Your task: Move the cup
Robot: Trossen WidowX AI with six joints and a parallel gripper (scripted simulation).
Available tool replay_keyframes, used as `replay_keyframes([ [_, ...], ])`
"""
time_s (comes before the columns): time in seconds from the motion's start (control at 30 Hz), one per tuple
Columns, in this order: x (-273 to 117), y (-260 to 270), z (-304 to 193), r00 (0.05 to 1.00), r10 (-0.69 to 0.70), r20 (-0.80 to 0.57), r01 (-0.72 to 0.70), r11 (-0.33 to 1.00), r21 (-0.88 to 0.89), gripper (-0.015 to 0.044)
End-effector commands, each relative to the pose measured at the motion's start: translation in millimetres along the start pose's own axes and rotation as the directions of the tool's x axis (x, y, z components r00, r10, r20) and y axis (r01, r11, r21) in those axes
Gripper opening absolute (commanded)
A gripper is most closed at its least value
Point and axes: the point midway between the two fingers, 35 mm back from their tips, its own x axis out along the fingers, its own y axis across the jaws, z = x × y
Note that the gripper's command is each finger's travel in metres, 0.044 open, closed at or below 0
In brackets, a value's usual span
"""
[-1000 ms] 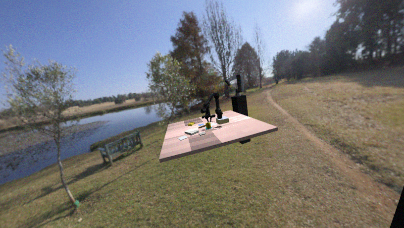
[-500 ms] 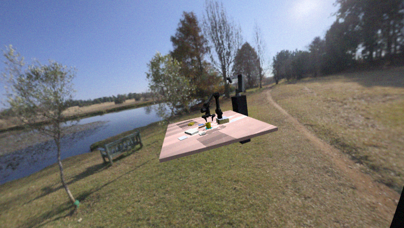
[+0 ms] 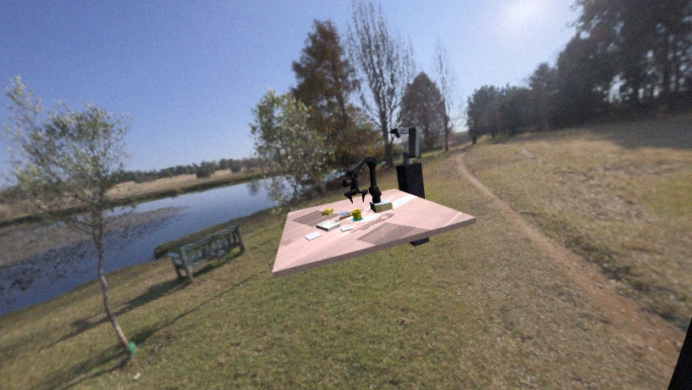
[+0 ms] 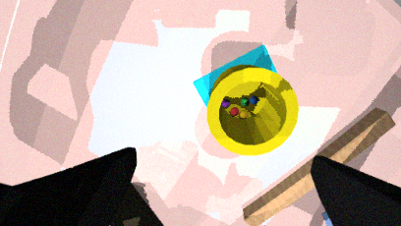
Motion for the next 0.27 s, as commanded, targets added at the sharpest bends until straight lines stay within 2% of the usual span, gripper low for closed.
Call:
replay_keyframes([
  [0.0,-14.0,0.0,-0.2,1.000,-0.001,0.009,0.001,1.000,-0.003,0.0440],
  [0.23,-12.1,-0.6,-0.1,1.000,-0.003,0.006,0.003,1.000,-0.001,0.0440],
])
